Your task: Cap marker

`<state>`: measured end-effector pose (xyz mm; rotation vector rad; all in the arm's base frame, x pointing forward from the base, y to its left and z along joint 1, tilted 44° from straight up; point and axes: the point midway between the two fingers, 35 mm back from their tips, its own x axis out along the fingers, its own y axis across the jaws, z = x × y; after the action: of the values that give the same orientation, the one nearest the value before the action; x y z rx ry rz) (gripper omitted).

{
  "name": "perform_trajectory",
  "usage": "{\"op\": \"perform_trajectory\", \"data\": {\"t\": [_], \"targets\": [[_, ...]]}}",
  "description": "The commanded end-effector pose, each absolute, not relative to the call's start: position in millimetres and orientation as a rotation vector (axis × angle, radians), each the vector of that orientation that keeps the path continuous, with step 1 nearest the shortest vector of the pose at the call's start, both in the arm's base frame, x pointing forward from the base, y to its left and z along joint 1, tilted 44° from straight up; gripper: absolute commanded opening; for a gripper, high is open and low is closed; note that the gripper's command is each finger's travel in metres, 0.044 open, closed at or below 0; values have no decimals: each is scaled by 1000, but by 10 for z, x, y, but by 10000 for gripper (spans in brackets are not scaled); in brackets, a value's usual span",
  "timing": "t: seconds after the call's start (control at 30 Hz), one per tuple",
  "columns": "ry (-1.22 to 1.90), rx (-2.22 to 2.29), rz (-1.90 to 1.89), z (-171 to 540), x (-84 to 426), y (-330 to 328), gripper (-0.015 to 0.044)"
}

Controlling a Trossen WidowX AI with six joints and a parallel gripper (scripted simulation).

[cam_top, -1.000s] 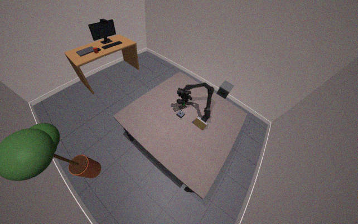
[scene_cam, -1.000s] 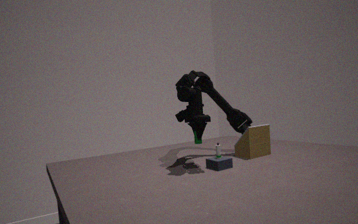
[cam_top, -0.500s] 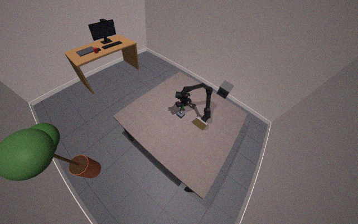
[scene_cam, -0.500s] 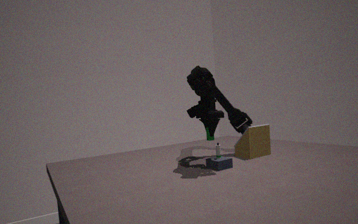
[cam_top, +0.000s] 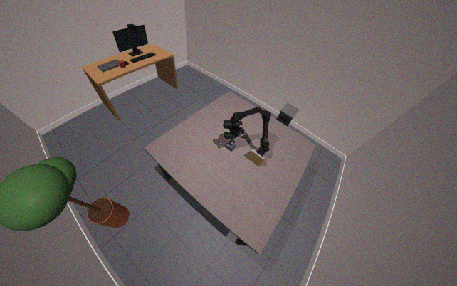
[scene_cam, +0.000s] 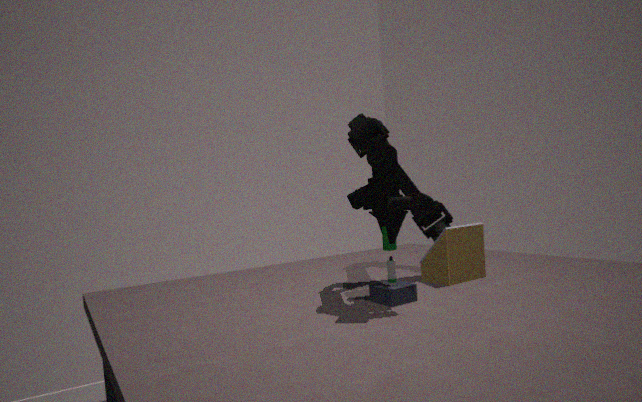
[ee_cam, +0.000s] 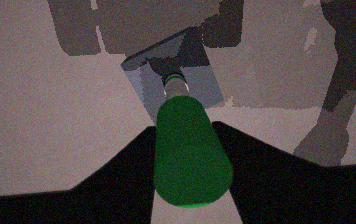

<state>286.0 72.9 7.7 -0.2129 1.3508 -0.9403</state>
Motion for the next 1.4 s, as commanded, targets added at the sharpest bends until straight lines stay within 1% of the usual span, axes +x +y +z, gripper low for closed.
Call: {"op": "perform_trajectory", "data": {"t": [0.0, 1.37], "targets": [[1353, -213, -944, 53, 2847, 708, 0], [1352, -214, -945, -341, 2807, 338, 0]]}}
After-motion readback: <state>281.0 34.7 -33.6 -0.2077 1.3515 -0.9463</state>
